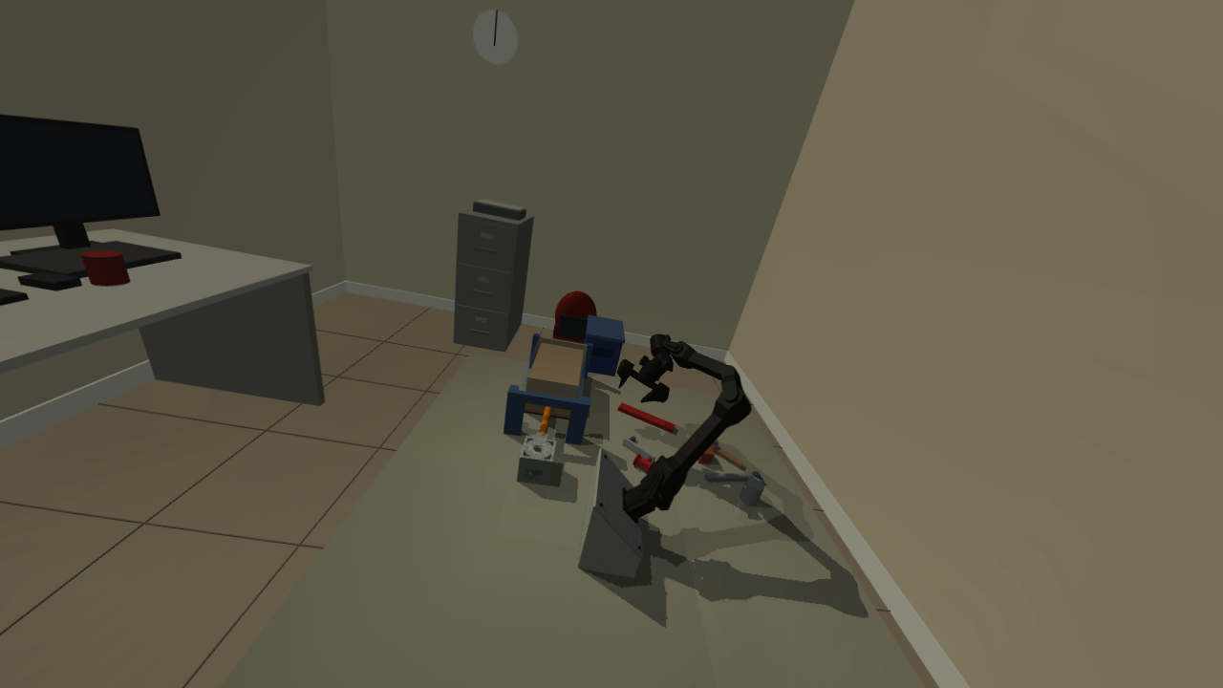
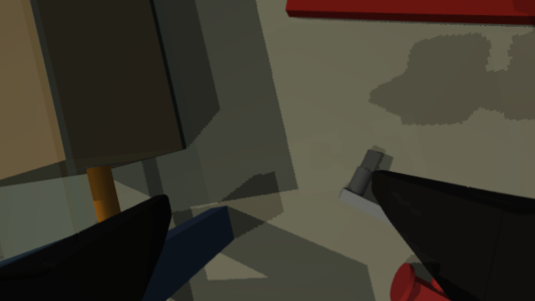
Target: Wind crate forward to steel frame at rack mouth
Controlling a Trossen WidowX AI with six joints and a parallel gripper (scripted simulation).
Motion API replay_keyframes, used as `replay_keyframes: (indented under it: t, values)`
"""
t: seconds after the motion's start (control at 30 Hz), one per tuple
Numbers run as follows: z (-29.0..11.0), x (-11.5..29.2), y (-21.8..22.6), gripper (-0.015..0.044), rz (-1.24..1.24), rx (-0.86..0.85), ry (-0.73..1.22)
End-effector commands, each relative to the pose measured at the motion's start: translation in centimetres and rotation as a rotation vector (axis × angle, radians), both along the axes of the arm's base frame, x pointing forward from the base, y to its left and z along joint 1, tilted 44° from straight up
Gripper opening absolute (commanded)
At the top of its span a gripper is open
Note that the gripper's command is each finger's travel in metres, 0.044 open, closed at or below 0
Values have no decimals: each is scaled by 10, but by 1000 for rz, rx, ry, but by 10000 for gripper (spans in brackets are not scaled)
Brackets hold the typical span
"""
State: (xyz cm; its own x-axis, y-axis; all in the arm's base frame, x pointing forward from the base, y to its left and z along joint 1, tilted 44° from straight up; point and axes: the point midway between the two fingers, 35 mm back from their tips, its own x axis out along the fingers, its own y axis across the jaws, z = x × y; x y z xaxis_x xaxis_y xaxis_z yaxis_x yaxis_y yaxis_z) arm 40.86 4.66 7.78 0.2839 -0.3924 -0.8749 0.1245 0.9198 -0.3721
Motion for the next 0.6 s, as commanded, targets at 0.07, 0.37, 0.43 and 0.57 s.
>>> replay_keyframes:
  t: [0.07, 0.37, 0.43, 0.57]
  values:
    - [-33, -41, -74, 440, 449, -341, 503]
    - [-42, -66, -111, 440, 718, -452, 834]
    - [-42, -66, -111, 440, 718, -452, 834]
    - [-42, -66, -111, 440, 718, -452, 834]
